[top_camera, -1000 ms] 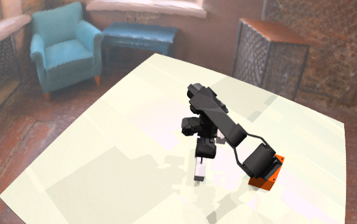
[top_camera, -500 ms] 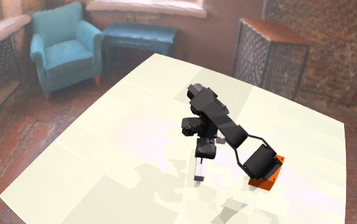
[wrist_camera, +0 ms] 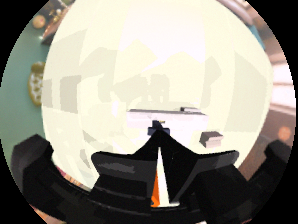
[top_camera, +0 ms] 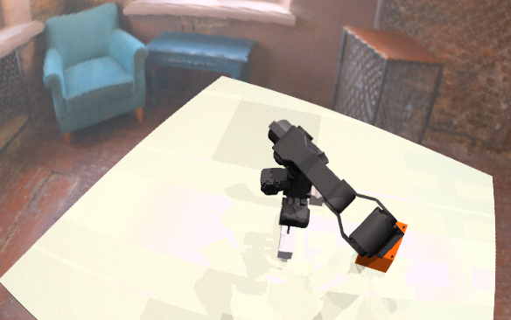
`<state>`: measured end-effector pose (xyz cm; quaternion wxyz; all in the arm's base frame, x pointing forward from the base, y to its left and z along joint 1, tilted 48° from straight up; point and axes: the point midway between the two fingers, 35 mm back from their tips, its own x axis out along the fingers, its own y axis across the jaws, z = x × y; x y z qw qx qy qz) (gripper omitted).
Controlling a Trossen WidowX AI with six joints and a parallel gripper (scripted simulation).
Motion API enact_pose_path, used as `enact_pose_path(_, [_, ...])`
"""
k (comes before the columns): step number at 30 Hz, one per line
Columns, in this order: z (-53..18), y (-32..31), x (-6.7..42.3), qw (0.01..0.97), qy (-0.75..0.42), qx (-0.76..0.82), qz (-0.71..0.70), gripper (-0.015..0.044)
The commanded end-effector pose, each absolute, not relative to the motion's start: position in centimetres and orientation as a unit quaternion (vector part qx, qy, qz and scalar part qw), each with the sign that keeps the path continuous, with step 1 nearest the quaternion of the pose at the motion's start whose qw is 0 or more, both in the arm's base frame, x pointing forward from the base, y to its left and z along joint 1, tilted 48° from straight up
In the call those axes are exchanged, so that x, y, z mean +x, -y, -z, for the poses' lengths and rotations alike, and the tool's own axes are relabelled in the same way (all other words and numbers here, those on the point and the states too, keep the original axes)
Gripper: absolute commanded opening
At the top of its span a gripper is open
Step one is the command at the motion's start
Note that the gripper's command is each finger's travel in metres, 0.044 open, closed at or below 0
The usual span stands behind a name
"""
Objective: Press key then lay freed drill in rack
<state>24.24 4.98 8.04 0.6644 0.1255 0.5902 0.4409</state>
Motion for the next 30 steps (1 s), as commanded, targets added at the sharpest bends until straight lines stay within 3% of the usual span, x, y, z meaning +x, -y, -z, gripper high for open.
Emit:
enact_pose_path(1, [-6.5,-6.1,23.4,0.642,-0.607,0.125,-0.452,0.0000])
enact_pose_path(23, [-5.6,-7.1,23.1,0.642,-0.607,0.125,-0.452,0.0000])
enact_pose_path(30, [-8.7,-3.7,24.6,0.643,-0.608,0.123,-0.450,0.0184])
